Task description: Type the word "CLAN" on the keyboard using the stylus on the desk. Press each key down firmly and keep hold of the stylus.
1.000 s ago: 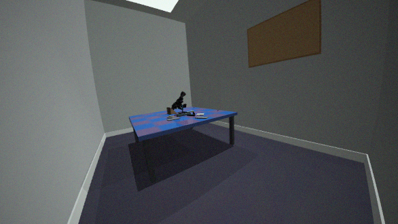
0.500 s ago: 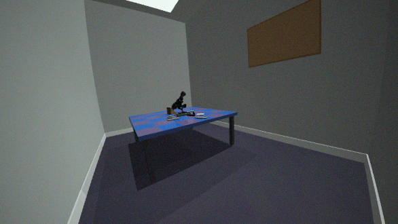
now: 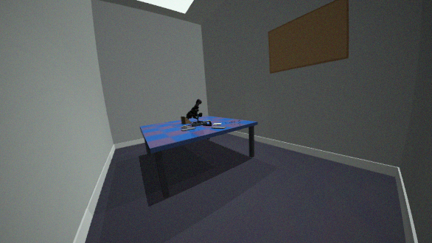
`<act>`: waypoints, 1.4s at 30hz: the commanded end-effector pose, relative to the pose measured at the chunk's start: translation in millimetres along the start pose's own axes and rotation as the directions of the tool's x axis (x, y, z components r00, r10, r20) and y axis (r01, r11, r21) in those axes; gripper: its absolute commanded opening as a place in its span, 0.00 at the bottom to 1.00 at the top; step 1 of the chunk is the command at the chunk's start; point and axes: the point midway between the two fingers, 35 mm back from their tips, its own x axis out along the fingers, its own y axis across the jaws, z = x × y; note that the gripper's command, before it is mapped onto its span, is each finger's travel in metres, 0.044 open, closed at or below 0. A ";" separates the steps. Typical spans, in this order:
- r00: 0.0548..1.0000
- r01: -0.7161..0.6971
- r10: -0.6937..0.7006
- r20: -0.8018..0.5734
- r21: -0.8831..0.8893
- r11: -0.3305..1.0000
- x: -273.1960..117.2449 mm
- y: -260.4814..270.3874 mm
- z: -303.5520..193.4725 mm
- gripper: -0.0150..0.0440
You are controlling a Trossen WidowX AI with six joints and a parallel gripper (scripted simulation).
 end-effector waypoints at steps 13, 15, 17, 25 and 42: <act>1.000 0.005 -0.005 0.005 0.003 1.000 1.1 0.3 -3.0 0.39; 1.000 0.005 -0.005 0.005 0.003 1.000 1.7 0.4 -4.1 0.39; 1.000 0.005 -0.005 0.005 0.003 1.000 1.9 0.4 -4.5 0.39; 1.000 0.005 -0.005 0.005 0.003 1.000 3.7 0.4 -7.6 0.39; 1.000 0.005 -0.005 0.005 0.003 1.000 6.2 0.4 -12.0 0.39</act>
